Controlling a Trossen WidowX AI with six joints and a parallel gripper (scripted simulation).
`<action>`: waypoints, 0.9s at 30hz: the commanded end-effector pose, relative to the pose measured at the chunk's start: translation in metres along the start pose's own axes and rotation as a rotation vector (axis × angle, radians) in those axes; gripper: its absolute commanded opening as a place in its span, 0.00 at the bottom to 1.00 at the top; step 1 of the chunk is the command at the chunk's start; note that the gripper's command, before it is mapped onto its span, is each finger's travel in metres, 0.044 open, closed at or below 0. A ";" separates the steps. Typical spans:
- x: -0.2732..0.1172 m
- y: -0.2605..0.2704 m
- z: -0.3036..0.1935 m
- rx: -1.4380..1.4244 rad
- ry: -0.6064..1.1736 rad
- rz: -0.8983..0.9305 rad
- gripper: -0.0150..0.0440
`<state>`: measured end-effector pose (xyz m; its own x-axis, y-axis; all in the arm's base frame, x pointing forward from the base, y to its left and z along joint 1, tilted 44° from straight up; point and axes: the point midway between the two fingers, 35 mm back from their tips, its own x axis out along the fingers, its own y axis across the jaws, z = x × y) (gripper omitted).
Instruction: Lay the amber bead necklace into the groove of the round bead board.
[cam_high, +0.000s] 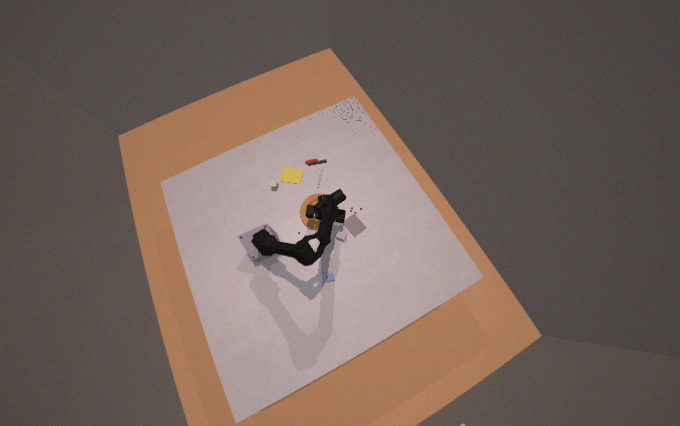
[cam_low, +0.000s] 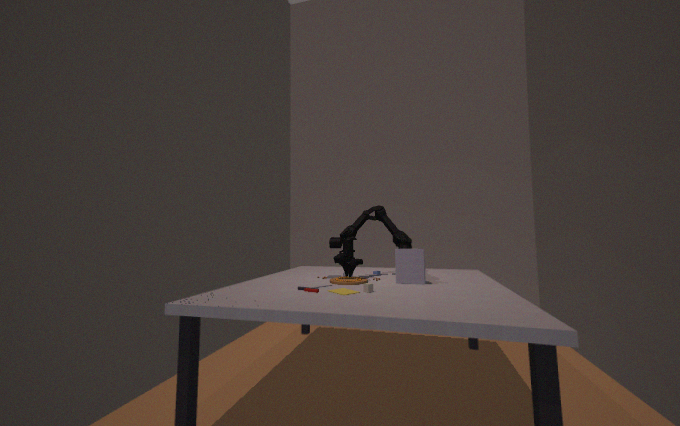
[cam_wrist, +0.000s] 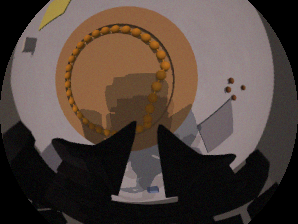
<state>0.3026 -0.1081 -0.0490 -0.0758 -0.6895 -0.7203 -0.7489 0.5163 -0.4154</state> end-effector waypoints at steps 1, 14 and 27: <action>0.000 0.000 0.000 0.000 0.000 0.000 0.65; -0.005 0.000 0.000 -0.004 0.005 -0.001 1.00; -0.005 0.000 0.000 -0.004 0.005 -0.001 1.00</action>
<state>0.3023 -0.1046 -0.0462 -0.0781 -0.6903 -0.7193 -0.7539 0.5129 -0.4104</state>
